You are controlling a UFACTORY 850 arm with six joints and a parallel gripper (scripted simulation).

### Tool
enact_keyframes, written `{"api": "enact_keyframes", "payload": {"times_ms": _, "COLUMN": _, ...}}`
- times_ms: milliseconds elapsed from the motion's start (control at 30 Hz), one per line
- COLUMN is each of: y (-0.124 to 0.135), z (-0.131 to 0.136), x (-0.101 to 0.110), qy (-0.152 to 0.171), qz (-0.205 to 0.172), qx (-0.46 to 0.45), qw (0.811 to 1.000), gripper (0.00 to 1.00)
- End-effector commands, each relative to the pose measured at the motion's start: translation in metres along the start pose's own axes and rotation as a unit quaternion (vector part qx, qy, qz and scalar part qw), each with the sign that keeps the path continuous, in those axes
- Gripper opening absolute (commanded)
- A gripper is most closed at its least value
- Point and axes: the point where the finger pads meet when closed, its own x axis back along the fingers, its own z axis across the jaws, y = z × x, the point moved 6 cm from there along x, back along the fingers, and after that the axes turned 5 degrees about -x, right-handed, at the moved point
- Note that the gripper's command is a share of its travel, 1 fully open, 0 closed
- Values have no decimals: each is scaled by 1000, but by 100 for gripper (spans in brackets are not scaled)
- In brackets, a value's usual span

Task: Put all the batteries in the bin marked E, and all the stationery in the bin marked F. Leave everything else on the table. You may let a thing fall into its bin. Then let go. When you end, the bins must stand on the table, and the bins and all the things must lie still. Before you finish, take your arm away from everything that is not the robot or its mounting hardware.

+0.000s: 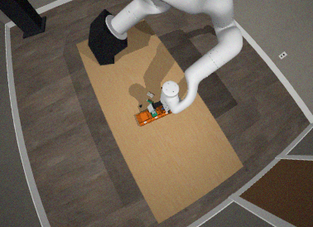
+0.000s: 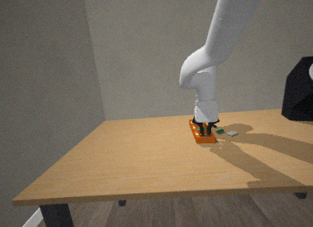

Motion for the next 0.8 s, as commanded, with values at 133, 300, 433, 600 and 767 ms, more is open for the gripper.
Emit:
{"api": "enact_keyframes", "payload": {"times_ms": 133, "y": 0, "z": -1, "x": 10, "qy": -1, "qz": 0, "qx": 0, "qw": 1000, "gripper": 23}}
{"api": "enact_keyframes", "payload": {"times_ms": 300, "y": 0, "z": -1, "x": 16, "qy": -1, "qz": 0, "qx": 0, "qw": 1000, "gripper": 23}}
{"api": "enact_keyframes", "payload": {"times_ms": 433, "y": 0, "z": -1, "x": 20, "qy": -1, "qz": 0, "qx": 0, "qw": 1000, "gripper": 23}}
{"api": "enact_keyframes", "payload": {"times_ms": 600, "y": 0, "z": -1, "x": 31, "qy": -1, "qz": 0, "qx": 0, "qw": 1000, "gripper": 23}}
{"api": "enact_keyframes", "payload": {"times_ms": 767, "y": 0, "z": 0, "x": 31, "qy": -1, "qz": 0, "qx": 0, "qw": 1000, "gripper": 23}}
